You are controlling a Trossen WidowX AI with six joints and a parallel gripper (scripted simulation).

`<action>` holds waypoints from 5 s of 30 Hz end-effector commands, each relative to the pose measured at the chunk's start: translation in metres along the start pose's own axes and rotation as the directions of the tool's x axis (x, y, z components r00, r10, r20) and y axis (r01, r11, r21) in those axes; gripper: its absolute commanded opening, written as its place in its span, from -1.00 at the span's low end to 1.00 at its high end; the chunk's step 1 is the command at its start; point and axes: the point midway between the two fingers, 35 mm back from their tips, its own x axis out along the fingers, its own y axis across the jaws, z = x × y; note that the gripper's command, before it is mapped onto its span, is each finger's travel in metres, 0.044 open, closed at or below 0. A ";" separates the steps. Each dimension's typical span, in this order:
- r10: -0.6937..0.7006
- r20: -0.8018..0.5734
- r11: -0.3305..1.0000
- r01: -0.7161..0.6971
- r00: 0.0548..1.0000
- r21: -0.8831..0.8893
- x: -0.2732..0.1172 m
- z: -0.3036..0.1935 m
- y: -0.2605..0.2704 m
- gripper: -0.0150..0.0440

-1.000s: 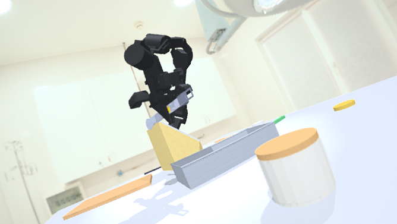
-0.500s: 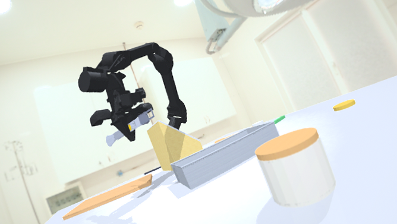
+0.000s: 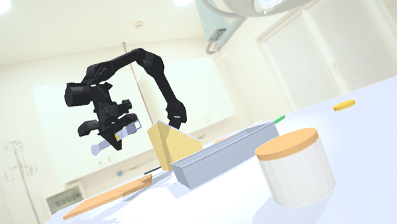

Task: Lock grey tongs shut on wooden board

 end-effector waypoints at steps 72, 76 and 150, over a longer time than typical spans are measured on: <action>-0.083 -0.172 0.855 -0.019 0.982 -0.518 0.012 -0.313 0.083 -1.00; -0.112 -0.223 0.854 -0.022 0.968 -0.520 0.016 -0.313 0.080 -1.00; -0.418 -0.710 0.858 -0.011 0.566 -0.514 0.014 -0.284 0.108 -1.00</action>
